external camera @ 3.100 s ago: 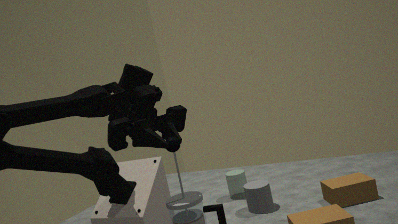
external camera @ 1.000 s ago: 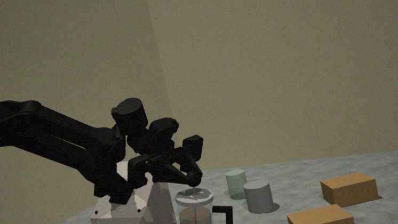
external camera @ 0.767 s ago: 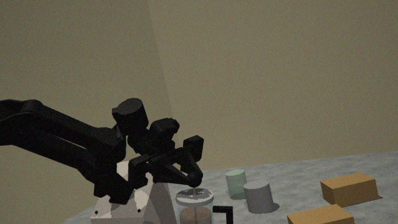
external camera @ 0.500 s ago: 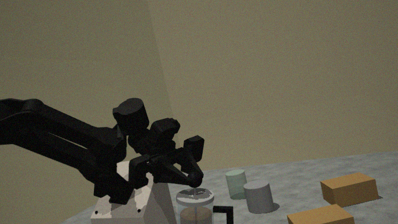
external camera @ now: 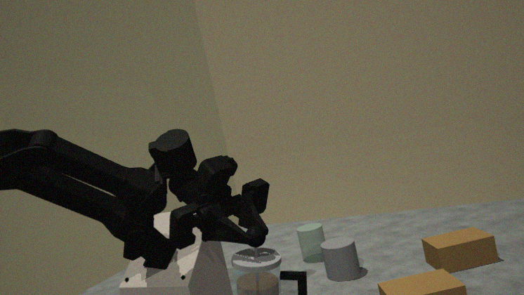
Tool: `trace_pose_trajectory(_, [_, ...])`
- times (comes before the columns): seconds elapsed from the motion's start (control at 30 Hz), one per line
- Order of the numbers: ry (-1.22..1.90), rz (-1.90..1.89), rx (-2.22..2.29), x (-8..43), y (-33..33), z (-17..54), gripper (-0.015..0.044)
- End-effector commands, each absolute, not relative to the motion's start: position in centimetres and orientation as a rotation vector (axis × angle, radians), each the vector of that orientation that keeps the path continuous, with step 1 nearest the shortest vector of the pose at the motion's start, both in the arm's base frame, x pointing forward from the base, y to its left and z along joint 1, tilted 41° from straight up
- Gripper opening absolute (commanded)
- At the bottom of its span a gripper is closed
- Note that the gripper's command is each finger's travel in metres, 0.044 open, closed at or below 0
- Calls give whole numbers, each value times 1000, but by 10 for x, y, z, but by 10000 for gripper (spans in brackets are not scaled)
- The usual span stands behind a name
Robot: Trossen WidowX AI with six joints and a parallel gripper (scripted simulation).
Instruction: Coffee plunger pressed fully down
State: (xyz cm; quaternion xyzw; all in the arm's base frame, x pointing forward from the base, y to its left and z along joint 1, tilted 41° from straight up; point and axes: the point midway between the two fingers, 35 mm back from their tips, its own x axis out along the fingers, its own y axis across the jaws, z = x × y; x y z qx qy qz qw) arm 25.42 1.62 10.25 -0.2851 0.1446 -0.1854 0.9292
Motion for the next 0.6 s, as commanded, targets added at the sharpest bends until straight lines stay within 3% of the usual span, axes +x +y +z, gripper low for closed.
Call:
trace_pose_trajectory(0.0, [297, -379, -584, 254, 16, 102, 234])
trace_pose_trajectory(0.27, [297, -379, -584, 254, 16, 102, 440])
trace_pose_trajectory(0.57, [252, -350, -545, 265, 30, 118, 440])
